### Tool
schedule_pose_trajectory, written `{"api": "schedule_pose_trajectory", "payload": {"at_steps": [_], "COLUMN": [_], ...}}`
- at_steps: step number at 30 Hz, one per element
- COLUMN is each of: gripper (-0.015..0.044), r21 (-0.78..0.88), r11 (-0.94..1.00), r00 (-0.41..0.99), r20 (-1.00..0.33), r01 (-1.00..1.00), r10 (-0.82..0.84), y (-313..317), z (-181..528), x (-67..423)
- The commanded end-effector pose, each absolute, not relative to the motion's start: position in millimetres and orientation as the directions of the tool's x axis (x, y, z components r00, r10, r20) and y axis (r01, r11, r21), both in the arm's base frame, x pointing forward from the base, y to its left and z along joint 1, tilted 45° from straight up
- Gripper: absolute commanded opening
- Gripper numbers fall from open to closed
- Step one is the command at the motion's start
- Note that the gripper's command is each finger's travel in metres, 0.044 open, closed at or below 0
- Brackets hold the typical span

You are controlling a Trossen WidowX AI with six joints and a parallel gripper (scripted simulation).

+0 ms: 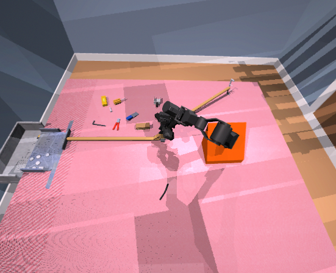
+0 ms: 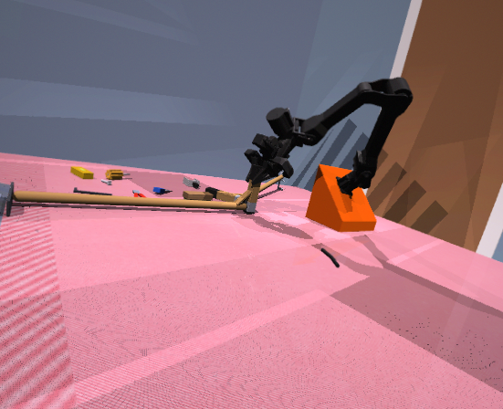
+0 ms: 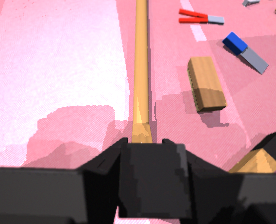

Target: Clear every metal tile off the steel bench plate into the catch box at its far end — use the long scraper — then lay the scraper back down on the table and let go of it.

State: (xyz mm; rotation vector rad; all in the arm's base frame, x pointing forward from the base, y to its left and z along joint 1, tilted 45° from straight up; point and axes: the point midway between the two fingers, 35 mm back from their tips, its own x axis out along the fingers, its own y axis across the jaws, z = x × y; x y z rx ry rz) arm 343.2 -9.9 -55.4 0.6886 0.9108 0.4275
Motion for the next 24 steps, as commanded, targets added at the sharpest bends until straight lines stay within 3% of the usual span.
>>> {"api": "schedule_pose_trajectory", "payload": {"at_steps": [1, 24], "gripper": [0.0000, 0.0000], "r21": [0.701, 0.702], "r11": [0.711, 0.709], "r00": [0.563, 0.566], "r20": [-0.563, -0.561], "r01": [-0.061, -0.061], "r10": [0.604, 0.604], "y": [-11, -6], "z": [-52, -48], "x": [340, 317]}}
